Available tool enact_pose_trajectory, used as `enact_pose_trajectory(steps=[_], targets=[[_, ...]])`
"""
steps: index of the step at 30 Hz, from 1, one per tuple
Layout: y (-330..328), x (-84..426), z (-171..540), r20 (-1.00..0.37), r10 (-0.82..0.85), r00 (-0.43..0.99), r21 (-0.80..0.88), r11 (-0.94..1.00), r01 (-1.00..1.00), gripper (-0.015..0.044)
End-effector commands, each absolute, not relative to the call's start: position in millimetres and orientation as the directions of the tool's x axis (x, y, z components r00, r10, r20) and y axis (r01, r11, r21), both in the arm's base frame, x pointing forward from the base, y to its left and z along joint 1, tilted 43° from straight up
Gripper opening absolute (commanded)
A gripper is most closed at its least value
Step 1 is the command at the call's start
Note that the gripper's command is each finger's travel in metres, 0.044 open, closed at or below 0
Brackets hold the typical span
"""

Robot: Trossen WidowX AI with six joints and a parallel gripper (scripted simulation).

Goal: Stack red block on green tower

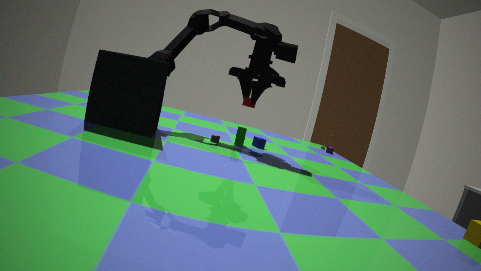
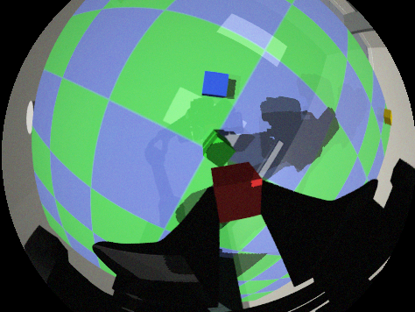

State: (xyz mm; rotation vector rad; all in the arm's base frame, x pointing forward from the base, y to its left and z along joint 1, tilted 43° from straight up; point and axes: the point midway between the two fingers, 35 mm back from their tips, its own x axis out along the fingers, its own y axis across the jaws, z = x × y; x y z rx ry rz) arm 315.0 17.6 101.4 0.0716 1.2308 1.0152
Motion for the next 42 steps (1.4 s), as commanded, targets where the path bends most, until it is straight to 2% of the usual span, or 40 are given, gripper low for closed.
enact_pose_trajectory(steps=[1,20,42], targets=[[24,313,99,-0.739,0.673,-0.021,0.549,0.585,-0.597,0.0],[63,313,56,-0.737,0.675,-0.02,0.55,0.583,-0.597,0.0],[64,312,55,-0.737,0.675,-0.02,0.55,0.583,-0.597,0.0]])
